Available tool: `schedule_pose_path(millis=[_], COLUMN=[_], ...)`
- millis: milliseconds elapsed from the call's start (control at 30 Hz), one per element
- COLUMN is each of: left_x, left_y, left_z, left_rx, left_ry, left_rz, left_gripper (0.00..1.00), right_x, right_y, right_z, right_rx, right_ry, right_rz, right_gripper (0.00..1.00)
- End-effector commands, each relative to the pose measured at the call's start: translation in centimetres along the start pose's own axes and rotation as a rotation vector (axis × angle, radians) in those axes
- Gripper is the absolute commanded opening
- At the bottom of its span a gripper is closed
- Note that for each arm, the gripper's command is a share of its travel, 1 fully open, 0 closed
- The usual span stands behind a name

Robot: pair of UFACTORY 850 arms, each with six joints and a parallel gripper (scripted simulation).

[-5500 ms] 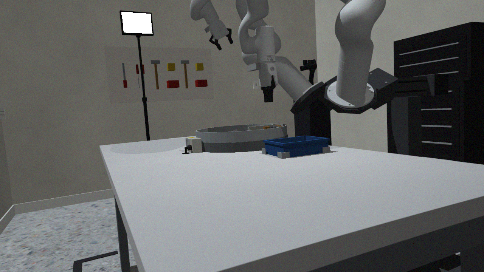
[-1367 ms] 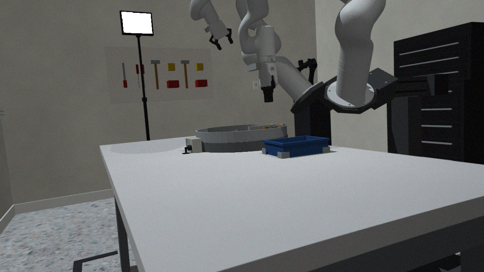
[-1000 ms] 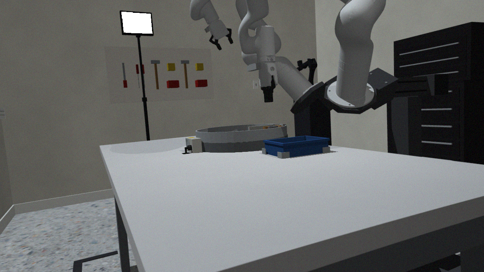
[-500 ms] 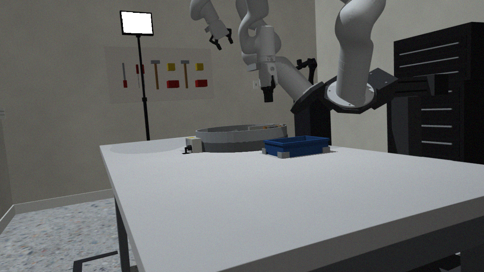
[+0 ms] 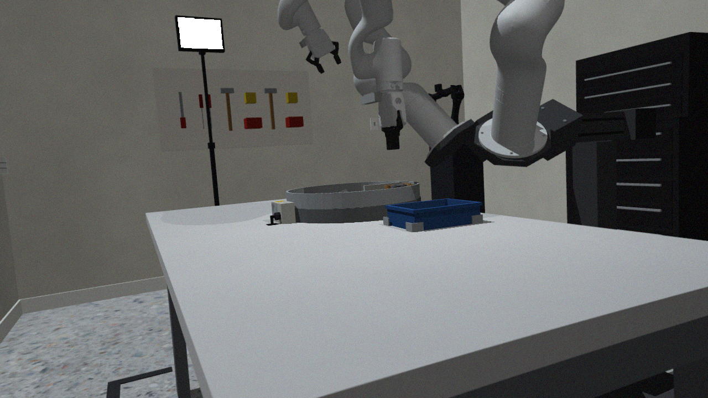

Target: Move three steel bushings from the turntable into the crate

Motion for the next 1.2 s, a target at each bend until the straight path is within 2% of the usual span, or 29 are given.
schedule_pose_path(millis=[0, 1167], left_x=[-0.06, -0.05], left_y=[0.06, 0.06], left_z=[-0.02, -0.03], left_rx=[0.0, -0.003], left_ry=[0.0, 0.0], left_rz=[0.001, 0.002], left_gripper=[0.14, 0.13], right_x=[-0.08, -0.08], right_y=[0.01, 0.01], right_z=[-0.03, -0.03], right_rx=[0.0, 0.0], right_ry=[0.002, 0.002], right_rz=[0.0, 0.0], right_gripper=[1.0, 1.0])
Point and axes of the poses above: on each arm, the point where the finger pads meet when closed, its own x axis out along the fingers, its own y axis across the jaws, z = x × y, the point moved 6 cm from there along -x, back along the fingers, and after that the axes turned 12 degrees about -x, right-handed, at the moved point
